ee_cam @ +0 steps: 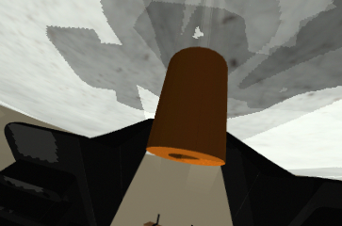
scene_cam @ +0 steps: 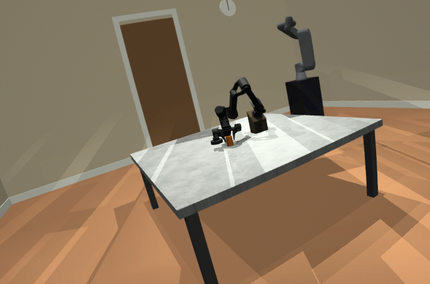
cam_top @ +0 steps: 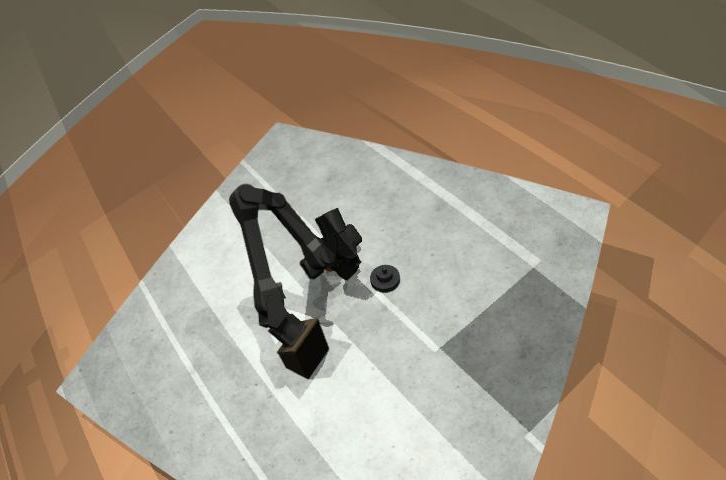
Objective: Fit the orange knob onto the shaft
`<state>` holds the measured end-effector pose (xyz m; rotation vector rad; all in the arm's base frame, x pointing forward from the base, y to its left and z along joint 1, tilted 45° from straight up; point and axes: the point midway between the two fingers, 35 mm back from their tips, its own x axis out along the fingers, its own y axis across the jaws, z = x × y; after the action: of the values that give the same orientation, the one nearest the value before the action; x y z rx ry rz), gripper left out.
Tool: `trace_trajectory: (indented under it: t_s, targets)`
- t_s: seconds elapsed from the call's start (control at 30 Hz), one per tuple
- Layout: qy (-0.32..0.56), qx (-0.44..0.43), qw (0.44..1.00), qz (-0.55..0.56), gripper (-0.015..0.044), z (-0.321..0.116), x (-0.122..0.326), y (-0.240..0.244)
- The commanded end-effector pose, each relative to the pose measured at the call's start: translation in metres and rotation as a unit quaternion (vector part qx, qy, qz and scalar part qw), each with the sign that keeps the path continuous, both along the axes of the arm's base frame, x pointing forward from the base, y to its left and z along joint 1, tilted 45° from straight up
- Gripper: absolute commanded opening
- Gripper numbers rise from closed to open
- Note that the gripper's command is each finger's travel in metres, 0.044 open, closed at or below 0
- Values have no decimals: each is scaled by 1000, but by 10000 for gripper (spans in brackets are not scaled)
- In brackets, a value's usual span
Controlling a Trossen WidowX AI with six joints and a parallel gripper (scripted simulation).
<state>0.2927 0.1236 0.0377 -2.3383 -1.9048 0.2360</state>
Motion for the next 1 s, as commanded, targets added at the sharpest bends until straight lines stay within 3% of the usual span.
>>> trace_trajectory:
  t_s: [0.0,0.57,0.8,0.97]
  targets:
    - [1,0,1000,-1,260,0,0,0]
    - [1,0,1000,-1,260,0,0,0]
    - [1,0,1000,-1,440,0,0,0]
    - [1,0,1000,-1,440,0,0,0]
